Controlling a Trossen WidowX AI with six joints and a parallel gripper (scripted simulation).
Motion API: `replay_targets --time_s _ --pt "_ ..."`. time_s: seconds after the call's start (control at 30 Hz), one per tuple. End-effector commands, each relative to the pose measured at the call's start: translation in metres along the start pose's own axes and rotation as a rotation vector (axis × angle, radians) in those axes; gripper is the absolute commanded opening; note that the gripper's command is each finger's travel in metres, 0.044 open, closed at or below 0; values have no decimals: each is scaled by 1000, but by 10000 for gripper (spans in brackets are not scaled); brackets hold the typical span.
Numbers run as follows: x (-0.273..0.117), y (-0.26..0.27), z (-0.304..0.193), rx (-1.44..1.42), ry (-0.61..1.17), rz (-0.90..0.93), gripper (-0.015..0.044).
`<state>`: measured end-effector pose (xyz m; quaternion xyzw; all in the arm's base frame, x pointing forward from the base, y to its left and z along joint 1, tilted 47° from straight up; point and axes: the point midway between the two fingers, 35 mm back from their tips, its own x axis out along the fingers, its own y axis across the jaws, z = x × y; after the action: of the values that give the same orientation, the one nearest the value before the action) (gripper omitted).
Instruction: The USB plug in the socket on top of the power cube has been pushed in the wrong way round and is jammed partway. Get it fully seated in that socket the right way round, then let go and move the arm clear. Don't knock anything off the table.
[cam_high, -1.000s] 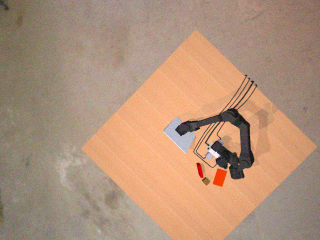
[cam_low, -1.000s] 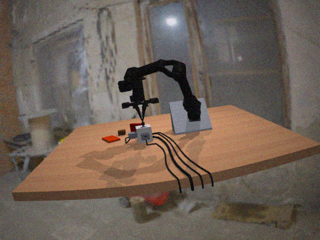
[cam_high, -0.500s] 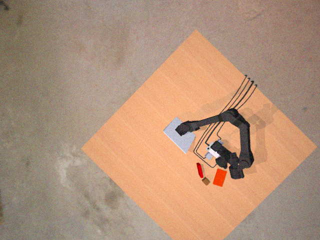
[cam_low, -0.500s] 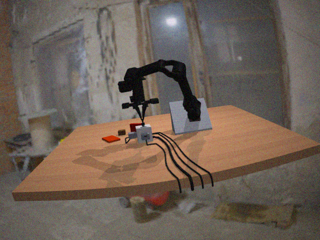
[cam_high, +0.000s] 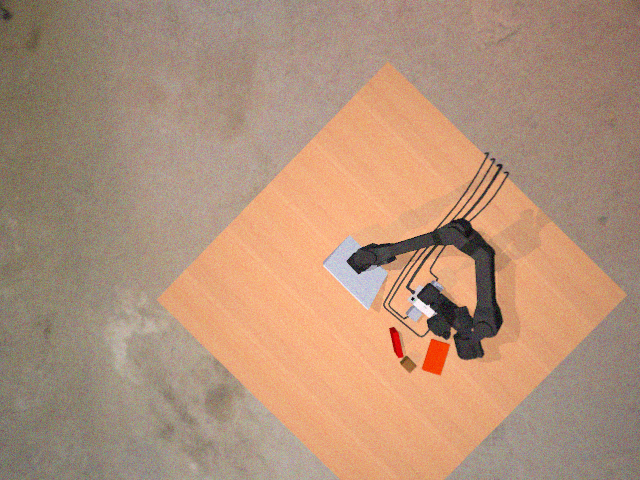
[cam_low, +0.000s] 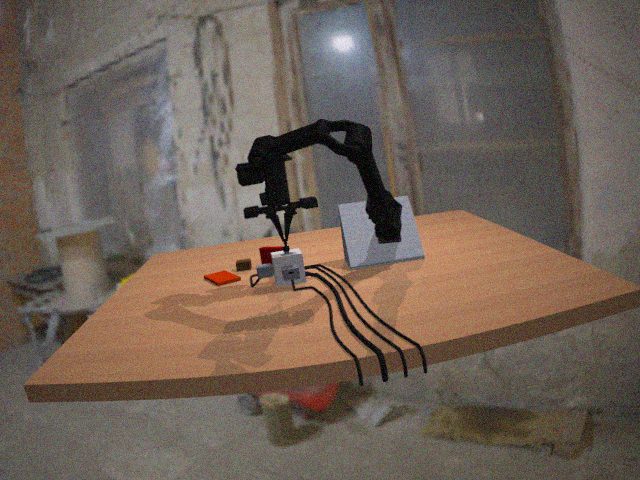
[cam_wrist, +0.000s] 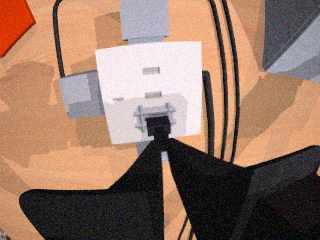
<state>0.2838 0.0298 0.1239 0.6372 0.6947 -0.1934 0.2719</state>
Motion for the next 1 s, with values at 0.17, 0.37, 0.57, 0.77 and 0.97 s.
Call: replay_targets --time_s 0.17,0.37,0.57,0.77,0.97 --pt "1 0 -1 1 2 5 0" --pt "2 0 -1 1 2 5 0" --pt "2 0 -1 1 2 5 0" --pt "3 0 -1 1 2 5 0" --pt "4 0 -1 1 2 5 0"
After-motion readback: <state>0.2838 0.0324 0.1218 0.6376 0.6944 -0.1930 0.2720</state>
